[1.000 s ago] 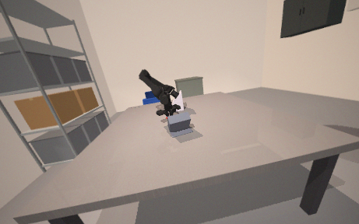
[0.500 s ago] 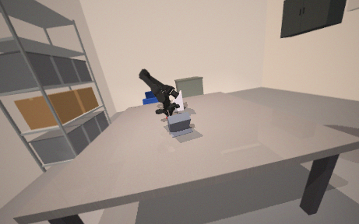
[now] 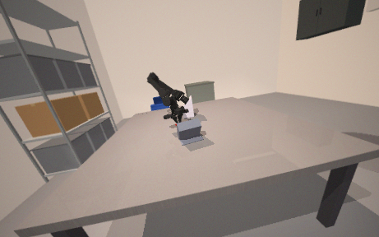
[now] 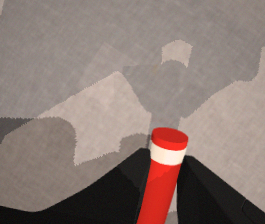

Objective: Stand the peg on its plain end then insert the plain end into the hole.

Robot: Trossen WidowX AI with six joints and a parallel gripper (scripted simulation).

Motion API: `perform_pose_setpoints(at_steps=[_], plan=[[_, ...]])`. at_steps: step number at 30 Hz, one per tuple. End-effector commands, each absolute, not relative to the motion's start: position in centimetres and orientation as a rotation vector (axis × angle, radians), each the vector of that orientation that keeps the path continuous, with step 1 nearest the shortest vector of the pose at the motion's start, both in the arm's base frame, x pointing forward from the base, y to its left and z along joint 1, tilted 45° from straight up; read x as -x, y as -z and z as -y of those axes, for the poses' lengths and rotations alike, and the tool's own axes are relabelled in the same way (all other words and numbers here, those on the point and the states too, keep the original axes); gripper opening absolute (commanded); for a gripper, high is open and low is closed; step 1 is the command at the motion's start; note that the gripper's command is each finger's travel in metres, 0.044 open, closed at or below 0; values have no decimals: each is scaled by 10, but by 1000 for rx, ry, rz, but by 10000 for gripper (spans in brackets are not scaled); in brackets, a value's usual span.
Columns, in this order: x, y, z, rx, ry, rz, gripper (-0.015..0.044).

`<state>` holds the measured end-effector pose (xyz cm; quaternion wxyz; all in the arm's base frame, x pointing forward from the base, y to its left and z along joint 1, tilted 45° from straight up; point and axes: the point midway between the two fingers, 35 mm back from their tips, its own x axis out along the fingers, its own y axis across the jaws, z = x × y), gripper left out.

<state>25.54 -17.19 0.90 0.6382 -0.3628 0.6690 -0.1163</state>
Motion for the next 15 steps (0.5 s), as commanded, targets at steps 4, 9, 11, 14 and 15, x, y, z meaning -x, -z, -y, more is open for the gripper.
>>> perform_pose_setpoints(at_steps=[4,9,11,14,15], plan=[[-254,-12,169,831,234,-1470,49],[-252,-15,168,831,214,-1429,49],[-251,-16,168,832,206,-1413,49],[-250,-17,167,832,195,-1389,49],[-249,-18,167,832,191,-1381,49]])
